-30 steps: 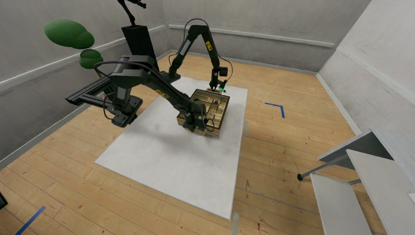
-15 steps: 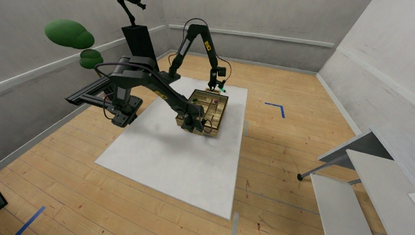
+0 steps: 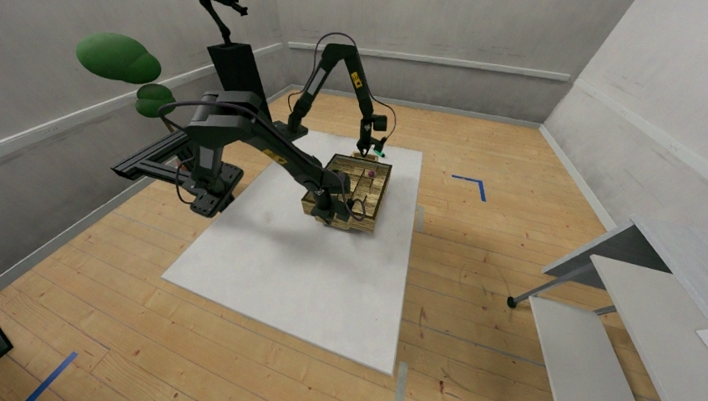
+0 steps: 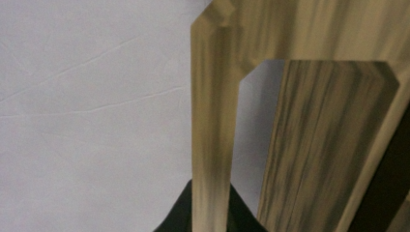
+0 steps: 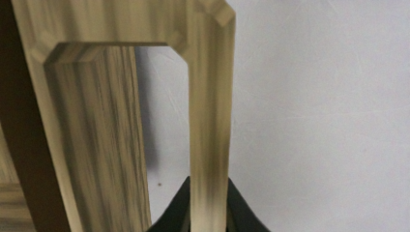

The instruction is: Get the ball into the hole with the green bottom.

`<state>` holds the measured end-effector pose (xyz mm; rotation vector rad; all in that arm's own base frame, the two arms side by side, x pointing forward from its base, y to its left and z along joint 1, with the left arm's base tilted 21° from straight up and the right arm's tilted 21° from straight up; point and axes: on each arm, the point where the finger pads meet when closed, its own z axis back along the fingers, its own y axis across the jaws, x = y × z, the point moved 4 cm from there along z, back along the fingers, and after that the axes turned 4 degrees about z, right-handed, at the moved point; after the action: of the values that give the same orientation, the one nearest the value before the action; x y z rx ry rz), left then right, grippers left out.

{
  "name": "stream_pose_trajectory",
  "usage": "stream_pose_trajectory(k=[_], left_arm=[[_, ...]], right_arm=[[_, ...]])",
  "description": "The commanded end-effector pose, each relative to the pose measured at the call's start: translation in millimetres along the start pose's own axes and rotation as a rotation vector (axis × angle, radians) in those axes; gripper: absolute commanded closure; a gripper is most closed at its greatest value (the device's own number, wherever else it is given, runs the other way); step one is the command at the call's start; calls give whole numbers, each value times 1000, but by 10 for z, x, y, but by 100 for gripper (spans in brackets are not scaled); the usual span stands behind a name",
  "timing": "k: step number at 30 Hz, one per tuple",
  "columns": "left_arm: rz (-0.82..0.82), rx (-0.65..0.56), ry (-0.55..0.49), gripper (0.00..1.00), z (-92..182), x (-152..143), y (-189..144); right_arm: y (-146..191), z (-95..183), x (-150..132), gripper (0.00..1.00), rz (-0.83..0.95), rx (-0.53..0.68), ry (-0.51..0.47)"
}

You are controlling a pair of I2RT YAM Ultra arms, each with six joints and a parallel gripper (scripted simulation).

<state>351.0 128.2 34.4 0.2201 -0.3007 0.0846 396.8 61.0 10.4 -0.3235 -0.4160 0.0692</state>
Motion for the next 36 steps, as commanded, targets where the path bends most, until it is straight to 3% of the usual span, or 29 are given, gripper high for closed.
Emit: stream_pose_trajectory(k=[1,2,3,5,8,9,10,12,13,16,17,19,21,23,24,29,30,31,36], left_arm=[[-35,-36,-136,100,188,211,-85],[-10,-1,-129,100,220,167,-73],[-1,28,-62,100,271,121,-43],[8,42,-117,100,350,262,-26],[4,67,-33,100,386,160,-57],[4,74,-28,100,403,169,-61],[-11,49,-73,100,403,258,-87],[-11,49,-73,100,403,258,-87],[3,89,-16,100,440,181,-65],[-13,48,-20,100,444,242,-110],[-39,11,10,100,310,215,-156],[-12,15,-76,100,324,353,-28],[-14,3,-88,100,329,381,-11],[-22,-18,-90,100,229,238,-40],[-22,-25,-100,100,218,232,-38],[-16,-27,-78,100,200,172,-42],[-26,-55,-126,100,140,223,-39],[-16,-19,-119,100,188,177,-69],[-18,-10,-140,100,225,196,-73]], right_arm=[[39,269,231,100,-3,-8,-139],[95,230,236,100,7,54,-159],[85,245,262,100,9,66,-119],[9,260,431,100,-19,75,-174],[-6,177,320,100,-4,97,-90],[45,19,226,100,11,101,-44],[7,127,357,100,-11,81,-104],[7,127,357,100,-11,81,-104],[56,53,253,100,14,120,-40],[-4,100,262,100,-13,75,-16],[-32,149,265,100,-14,44,-9],[-33,197,360,100,-25,31,-62],[-29,232,325,100,-25,16,-48],[-5,265,420,100,-44,5,-118],[-1,191,174,100,-19,-10,-72],[24,260,203,100,-4,-3,-79],[7,295,225,100,-25,-37,-114],[43,245,217,100,6,10,-134],[54,265,270,100,1,22,-167]])
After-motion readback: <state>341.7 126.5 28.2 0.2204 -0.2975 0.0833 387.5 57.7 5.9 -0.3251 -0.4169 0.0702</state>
